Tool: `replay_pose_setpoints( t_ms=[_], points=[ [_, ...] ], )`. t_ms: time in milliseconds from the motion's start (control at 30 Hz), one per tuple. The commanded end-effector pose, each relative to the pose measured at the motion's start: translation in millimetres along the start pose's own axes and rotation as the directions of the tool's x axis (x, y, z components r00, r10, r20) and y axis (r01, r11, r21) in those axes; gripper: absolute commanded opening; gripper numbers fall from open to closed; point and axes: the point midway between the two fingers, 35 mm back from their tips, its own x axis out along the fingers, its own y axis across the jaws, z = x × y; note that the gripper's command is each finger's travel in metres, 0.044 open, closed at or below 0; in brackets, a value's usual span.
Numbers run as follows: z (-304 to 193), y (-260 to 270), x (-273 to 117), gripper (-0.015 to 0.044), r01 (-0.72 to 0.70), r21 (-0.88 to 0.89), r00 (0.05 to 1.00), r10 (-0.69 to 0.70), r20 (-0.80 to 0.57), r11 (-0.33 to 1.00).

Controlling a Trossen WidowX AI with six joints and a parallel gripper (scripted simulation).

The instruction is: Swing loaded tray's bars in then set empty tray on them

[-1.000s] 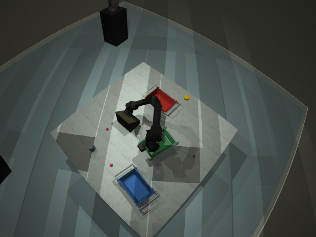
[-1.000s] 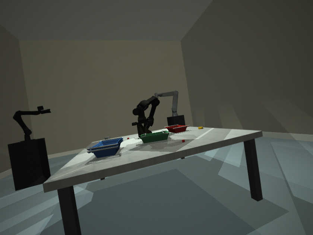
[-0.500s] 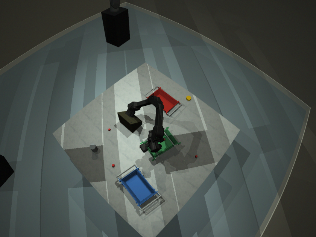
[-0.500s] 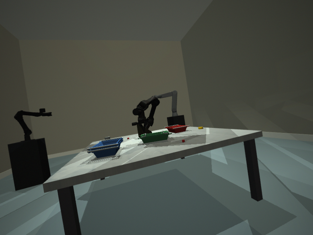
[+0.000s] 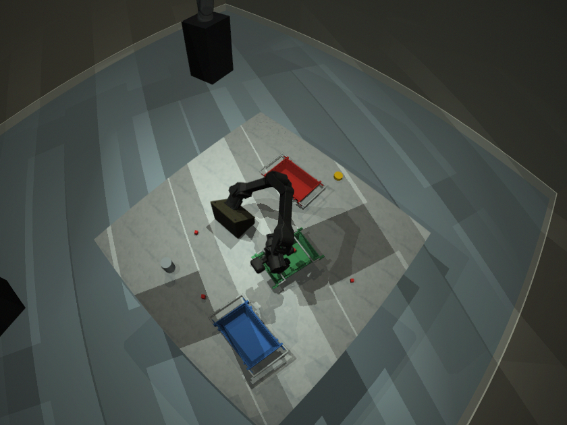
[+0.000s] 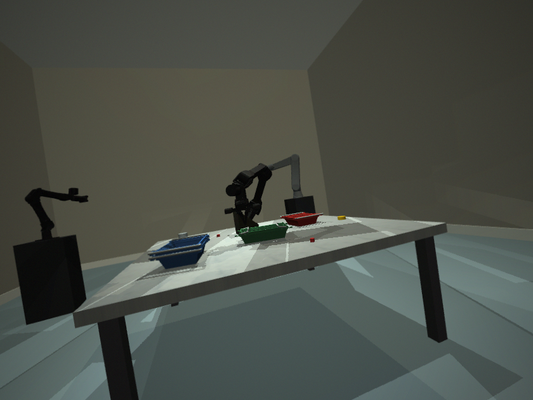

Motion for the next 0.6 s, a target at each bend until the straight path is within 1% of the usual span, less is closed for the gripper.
replay_pose_setpoints(
  t_ms=[0, 233, 433, 567],
  points=[
    [0, 0, 0, 0.0000, 0.000, 0.000, 1.000, 0.000, 0.000, 1.000],
    [0, 0, 0, 0.0000, 0.000, 0.000, 1.000, 0.000, 0.000, 1.000],
    [0, 0, 0, 0.0157, 0.000, 0.000, 1.000, 0.000, 0.000, 1.000],
    [2, -1, -19, 0.0263, 0.002, 0.000, 1.000, -0.002, 0.000, 1.000]
  ],
)
